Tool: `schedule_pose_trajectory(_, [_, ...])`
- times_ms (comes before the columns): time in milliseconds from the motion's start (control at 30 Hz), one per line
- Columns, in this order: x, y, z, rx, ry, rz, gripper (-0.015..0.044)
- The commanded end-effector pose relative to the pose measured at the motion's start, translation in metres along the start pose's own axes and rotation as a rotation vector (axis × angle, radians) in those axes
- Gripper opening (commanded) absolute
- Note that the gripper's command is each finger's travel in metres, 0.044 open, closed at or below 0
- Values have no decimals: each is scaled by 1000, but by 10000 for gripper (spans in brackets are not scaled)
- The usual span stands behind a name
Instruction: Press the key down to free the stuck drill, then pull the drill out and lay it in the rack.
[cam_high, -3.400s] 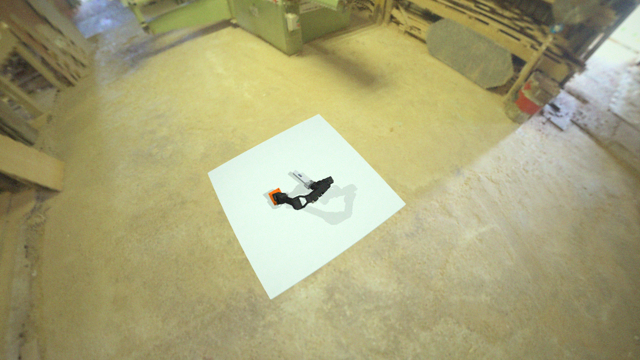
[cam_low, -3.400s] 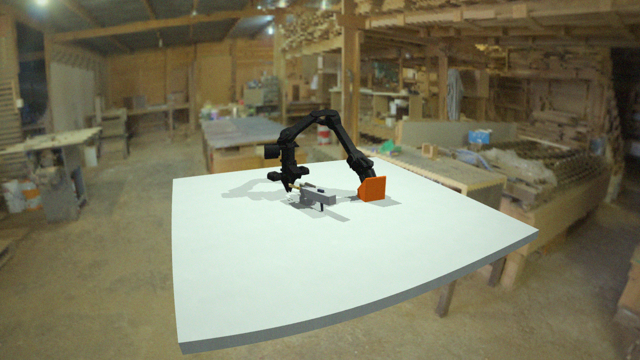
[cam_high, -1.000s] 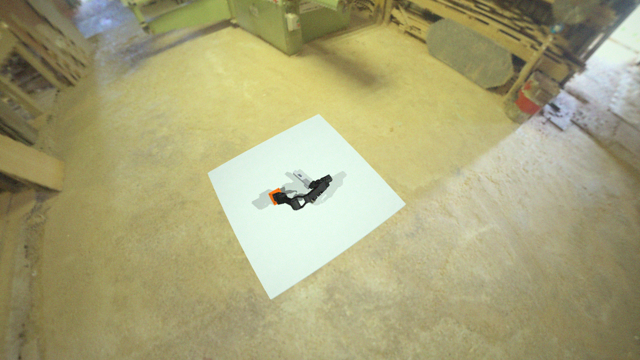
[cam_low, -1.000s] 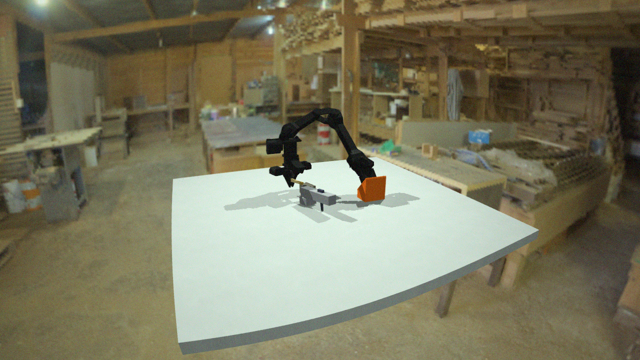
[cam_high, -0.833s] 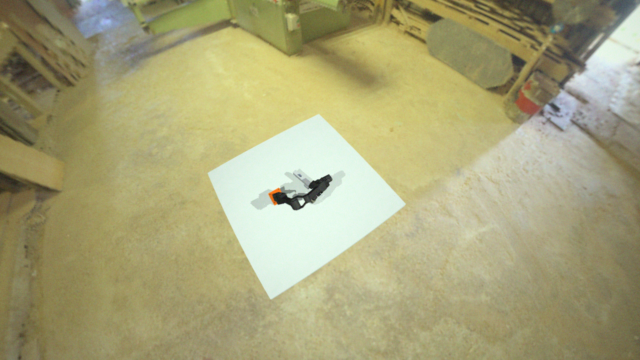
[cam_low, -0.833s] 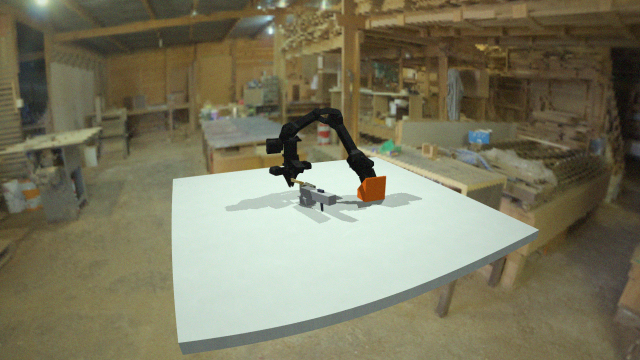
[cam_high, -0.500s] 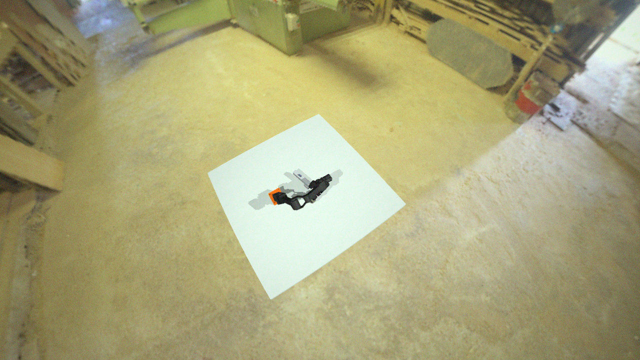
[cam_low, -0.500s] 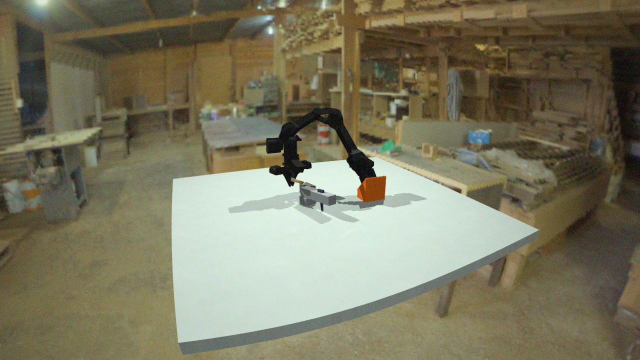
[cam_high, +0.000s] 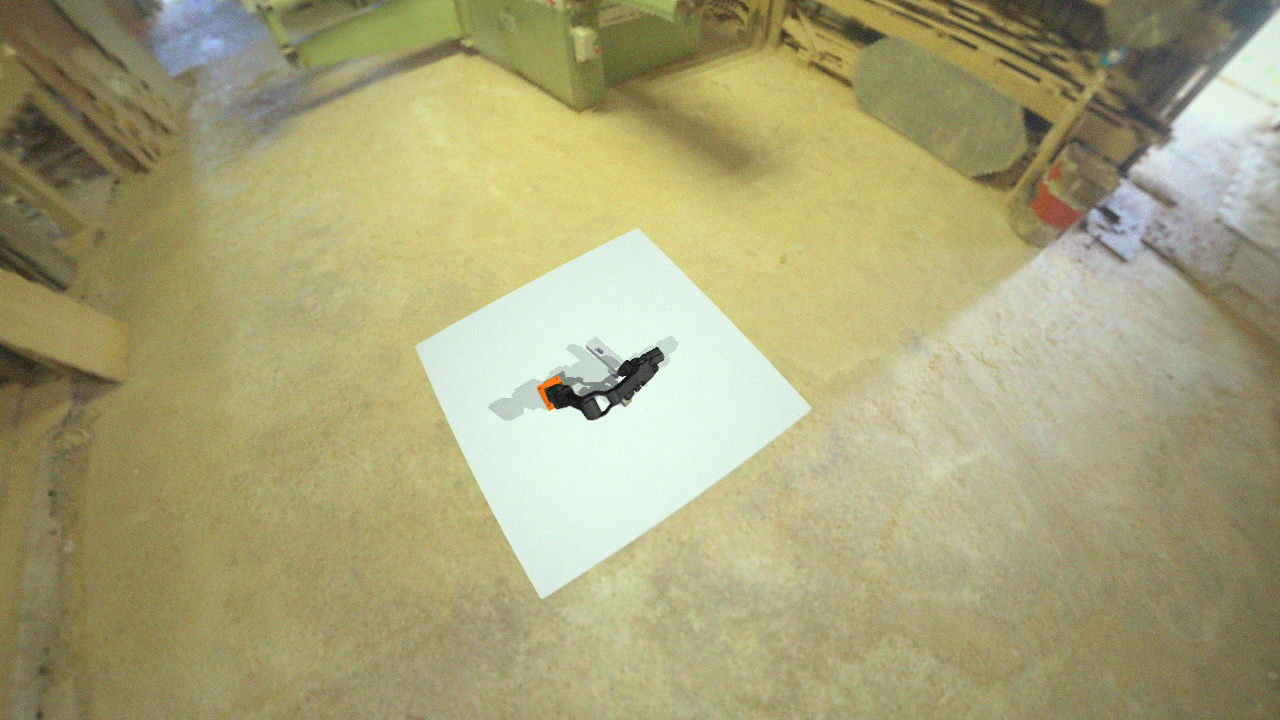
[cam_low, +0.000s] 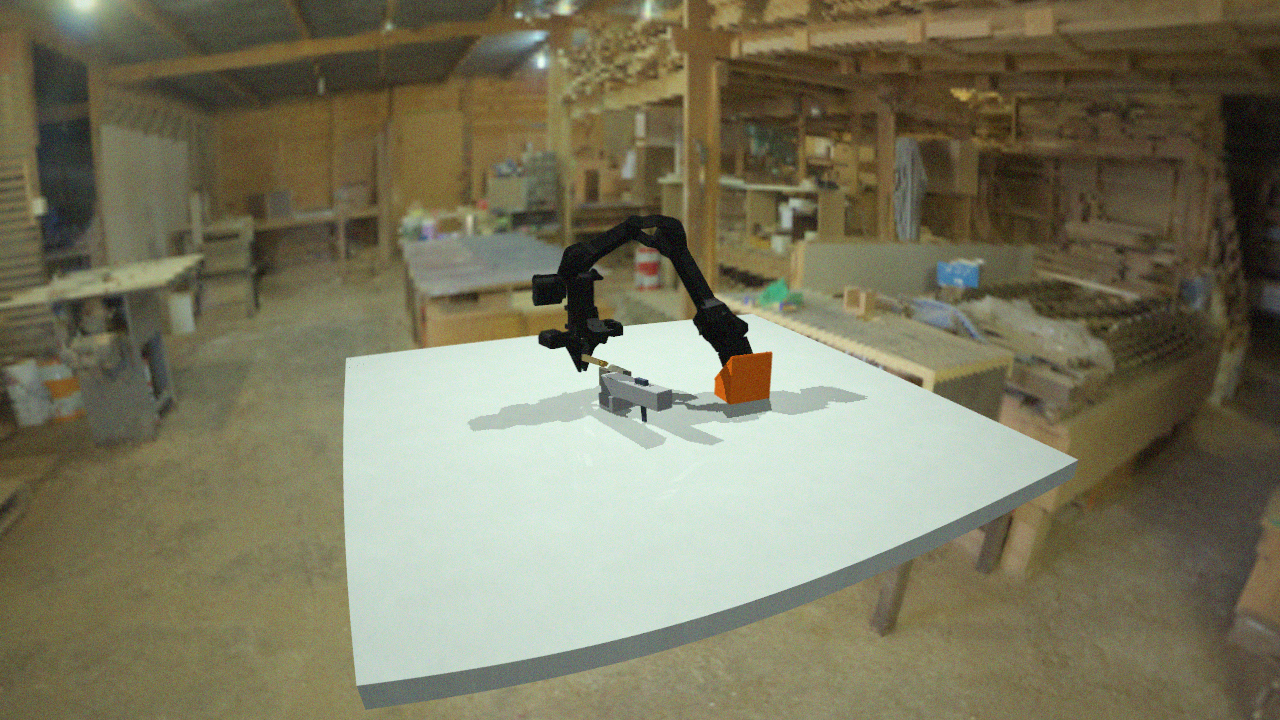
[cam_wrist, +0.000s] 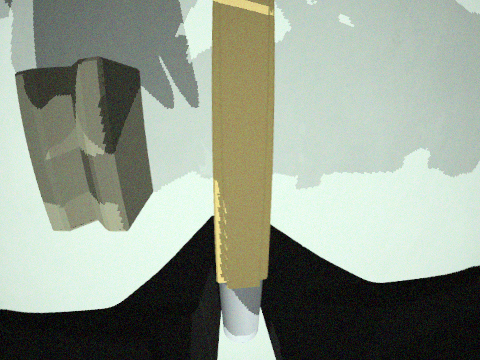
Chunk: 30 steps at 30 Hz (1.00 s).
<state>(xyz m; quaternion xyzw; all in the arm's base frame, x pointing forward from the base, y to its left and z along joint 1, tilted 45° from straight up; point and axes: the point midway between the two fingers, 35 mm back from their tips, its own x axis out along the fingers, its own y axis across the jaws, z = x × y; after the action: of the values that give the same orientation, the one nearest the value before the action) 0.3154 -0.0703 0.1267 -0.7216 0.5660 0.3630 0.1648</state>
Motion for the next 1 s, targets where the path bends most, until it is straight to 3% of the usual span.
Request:
schedule_pose_trajectory(0, [-3, -2, -1, 4, 2, -6, 0])
schedule_pose_trajectory(967, [-8, -4, -1, 4, 2, -6, 0])
